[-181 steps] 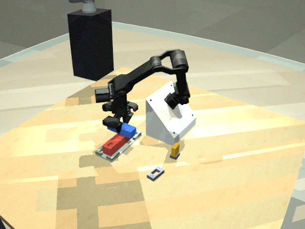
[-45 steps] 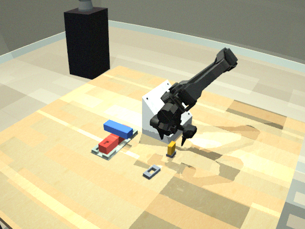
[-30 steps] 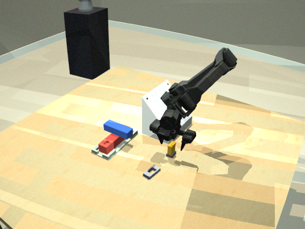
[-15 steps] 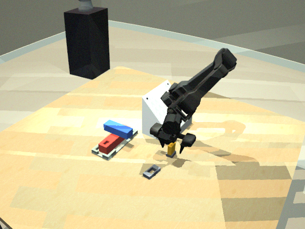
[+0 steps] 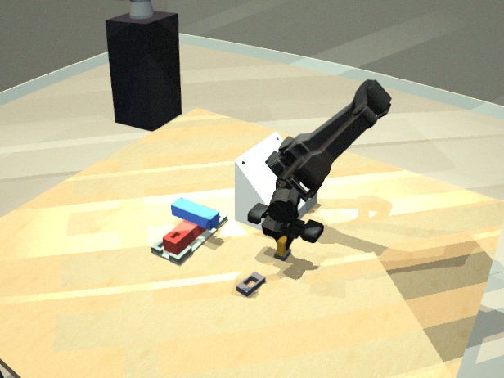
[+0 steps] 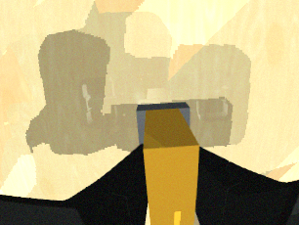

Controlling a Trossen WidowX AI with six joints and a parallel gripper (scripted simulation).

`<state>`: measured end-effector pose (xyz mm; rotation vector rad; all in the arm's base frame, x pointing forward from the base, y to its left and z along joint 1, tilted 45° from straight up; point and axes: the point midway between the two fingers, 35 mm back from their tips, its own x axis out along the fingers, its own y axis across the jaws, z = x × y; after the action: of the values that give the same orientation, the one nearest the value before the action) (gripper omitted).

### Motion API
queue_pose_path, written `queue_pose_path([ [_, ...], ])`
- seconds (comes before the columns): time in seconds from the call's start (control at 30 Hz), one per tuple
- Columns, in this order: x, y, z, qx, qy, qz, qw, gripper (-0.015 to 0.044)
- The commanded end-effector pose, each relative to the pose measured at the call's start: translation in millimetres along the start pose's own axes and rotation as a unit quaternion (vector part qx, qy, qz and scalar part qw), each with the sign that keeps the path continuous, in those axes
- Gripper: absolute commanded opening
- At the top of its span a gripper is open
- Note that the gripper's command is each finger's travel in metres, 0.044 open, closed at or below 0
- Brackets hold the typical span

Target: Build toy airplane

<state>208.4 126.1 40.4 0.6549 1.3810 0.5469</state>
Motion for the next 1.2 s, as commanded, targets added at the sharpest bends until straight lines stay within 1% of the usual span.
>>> queue_pose_path([
  [0.0,0,-1,0,0.002,-0.001,-0.001,1.0,0.0033],
  [0.07,0,-1,0,0.002,-0.001,-0.001,1.0,0.0019],
  [0.1,0,-1,0,0.002,-0.001,-0.001,1.0,0.0],
  [0.43,-19,1,3,-0.02,-0.003,-0.007,1.0,0.0],
  [1.17,-84,-6,9,-0.007,0.0,-0.017,1.0,0.0],
])
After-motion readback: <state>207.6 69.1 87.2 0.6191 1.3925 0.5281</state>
